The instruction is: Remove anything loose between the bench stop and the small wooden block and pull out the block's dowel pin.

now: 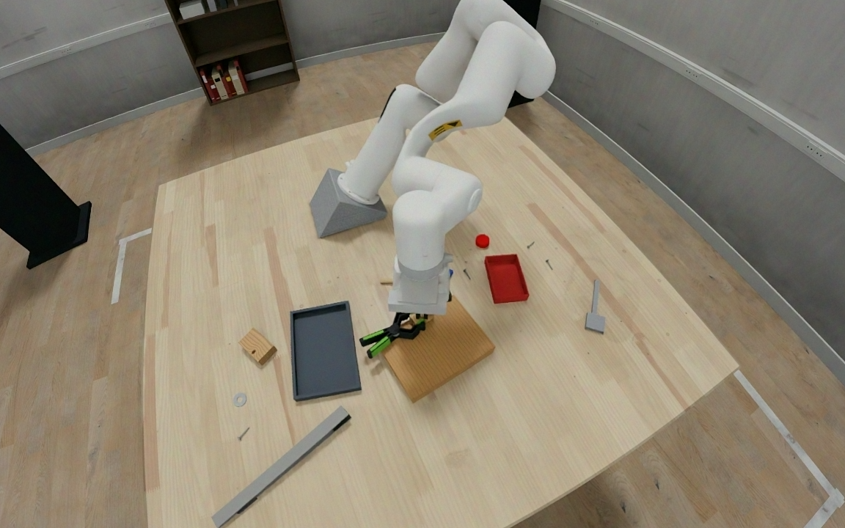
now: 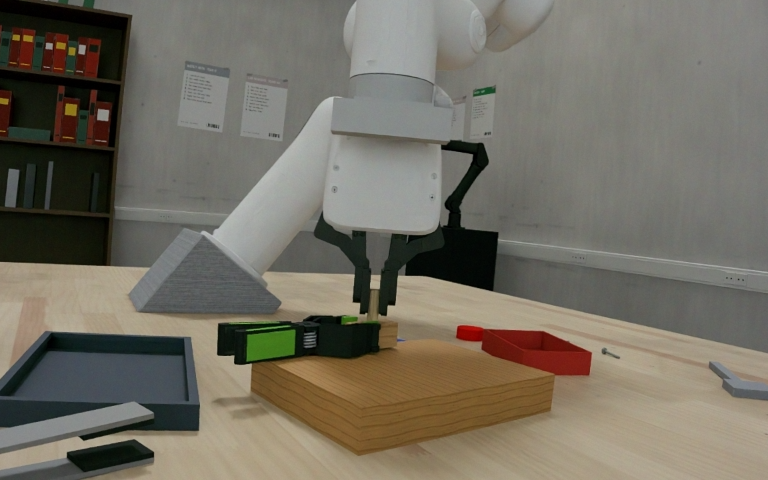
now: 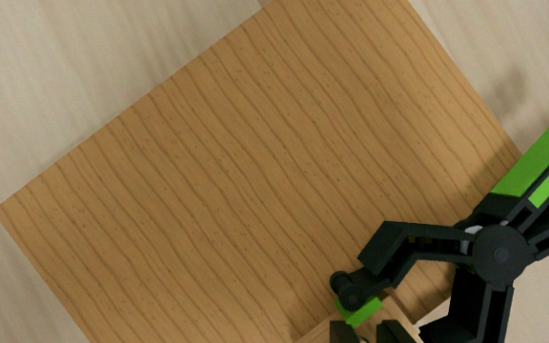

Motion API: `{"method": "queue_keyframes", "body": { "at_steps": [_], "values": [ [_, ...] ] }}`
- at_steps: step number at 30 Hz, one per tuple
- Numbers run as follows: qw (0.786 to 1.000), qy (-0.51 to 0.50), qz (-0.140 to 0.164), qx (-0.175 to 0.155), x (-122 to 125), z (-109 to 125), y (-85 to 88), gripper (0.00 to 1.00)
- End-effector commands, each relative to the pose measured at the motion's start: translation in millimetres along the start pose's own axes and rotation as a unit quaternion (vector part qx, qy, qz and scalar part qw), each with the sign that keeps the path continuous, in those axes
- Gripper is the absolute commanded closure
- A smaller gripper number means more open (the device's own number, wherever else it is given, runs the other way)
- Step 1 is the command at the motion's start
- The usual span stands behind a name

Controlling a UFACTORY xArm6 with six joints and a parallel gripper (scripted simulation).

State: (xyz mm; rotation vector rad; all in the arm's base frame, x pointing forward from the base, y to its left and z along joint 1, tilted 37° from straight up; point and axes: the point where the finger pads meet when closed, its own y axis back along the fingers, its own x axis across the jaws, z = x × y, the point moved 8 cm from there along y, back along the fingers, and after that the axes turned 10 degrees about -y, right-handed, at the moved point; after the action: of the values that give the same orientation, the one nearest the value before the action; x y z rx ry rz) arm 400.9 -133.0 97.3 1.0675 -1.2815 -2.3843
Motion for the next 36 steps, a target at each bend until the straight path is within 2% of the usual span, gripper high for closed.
{"method": "queue_keyframes", "body": {
  "at_steps": [1, 16, 28, 36],
  "values": [
    [0.999, 0.043, 0.000, 0.002, -0.7, -1.0, 1.9, 1.00],
    [0.984, 0.178, 0.000, 0.002, -0.7, -1.0, 2.2, 1.00],
    [0.960, 0.280, 0.000, 0.002, -0.7, -1.0, 2.4, 1.00],
    [0.933, 0.360, 0.000, 0.002, -0.7, -1.0, 2.5, 1.00]
  ]
}}
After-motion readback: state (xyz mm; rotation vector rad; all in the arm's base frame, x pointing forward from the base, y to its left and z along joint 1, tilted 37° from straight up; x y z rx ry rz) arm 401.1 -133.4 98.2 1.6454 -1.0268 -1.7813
